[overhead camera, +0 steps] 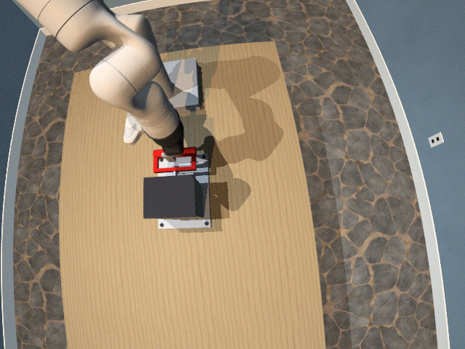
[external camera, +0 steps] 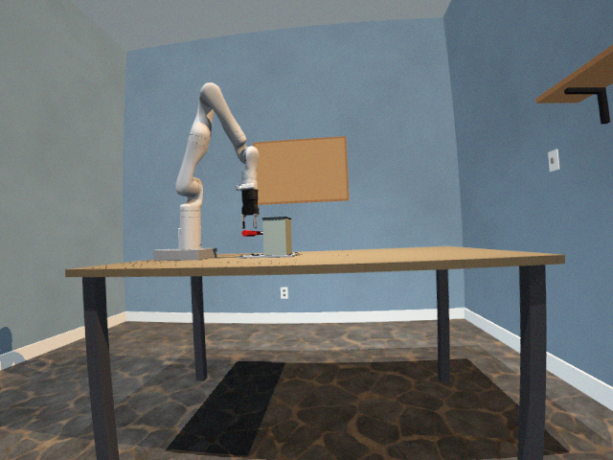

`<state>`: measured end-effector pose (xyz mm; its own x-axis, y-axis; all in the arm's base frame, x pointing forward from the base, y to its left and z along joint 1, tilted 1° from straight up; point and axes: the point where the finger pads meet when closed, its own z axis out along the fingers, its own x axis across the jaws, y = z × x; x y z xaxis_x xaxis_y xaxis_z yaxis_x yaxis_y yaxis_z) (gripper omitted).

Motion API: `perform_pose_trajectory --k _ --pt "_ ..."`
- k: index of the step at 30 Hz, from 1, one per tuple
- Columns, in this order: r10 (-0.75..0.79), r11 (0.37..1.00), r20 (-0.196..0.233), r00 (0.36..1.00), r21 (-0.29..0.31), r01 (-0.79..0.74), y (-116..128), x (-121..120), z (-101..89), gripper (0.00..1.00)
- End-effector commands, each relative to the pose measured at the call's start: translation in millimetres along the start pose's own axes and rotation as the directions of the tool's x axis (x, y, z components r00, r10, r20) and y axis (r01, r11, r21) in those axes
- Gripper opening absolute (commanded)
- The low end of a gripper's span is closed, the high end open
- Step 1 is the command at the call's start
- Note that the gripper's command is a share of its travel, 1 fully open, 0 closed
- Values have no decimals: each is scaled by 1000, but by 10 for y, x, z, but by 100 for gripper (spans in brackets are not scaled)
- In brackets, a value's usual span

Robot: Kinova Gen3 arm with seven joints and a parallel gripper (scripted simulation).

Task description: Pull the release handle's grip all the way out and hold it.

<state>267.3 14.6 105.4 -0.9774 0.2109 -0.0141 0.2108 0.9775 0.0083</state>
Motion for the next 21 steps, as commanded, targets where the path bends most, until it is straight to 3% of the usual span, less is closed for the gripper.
perform_pose_trajectory --k 1,21 --pt "3 1000 1 1000 1 -3 -8 1 30 98" --pt "3 1000 1 1000 1 -3 -11 2 229 98"
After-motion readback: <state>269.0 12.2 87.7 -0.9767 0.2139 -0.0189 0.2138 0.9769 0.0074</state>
